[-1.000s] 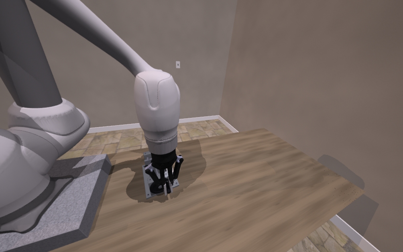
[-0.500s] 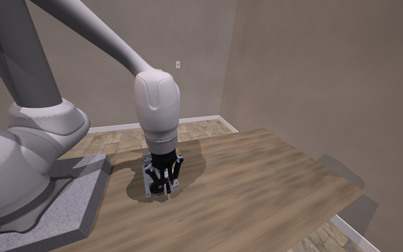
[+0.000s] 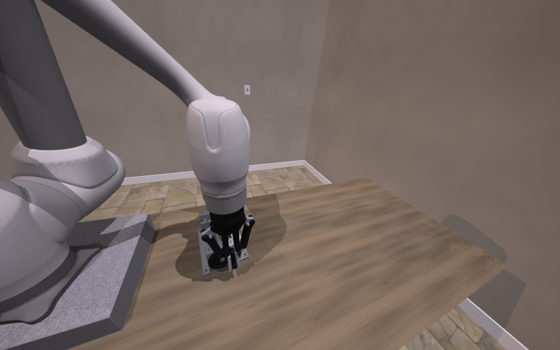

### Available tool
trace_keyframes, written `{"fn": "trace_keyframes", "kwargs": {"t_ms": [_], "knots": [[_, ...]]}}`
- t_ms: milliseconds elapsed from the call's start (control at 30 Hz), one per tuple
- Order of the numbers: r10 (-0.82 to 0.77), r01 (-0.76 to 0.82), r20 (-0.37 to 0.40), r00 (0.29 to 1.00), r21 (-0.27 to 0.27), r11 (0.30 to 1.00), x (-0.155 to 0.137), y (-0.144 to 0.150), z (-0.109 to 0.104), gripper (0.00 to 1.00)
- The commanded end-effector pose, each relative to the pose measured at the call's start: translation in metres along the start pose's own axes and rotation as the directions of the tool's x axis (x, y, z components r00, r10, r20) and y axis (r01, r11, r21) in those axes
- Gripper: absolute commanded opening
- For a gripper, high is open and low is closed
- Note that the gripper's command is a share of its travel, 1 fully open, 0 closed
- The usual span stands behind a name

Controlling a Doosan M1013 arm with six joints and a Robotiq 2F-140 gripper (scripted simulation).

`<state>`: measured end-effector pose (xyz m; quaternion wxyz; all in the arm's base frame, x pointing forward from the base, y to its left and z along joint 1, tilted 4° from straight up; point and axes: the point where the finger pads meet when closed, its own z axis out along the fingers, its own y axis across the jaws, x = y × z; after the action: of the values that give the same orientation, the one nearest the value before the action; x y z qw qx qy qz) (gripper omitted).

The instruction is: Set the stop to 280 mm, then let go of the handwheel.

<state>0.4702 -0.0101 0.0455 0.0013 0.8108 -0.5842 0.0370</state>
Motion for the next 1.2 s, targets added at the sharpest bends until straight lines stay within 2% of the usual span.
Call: {"fn": "trace_keyframes", "kwargs": {"t_ms": [0,1167], "knots": [[0.000,0.000,0.000,1.000,0.000,1.000,0.0000,0.0003,-0.0003,0.04],[0.000,0.000,0.000,1.000,0.000,1.000,0.0000,0.0043,-0.0052,0.04]]}}
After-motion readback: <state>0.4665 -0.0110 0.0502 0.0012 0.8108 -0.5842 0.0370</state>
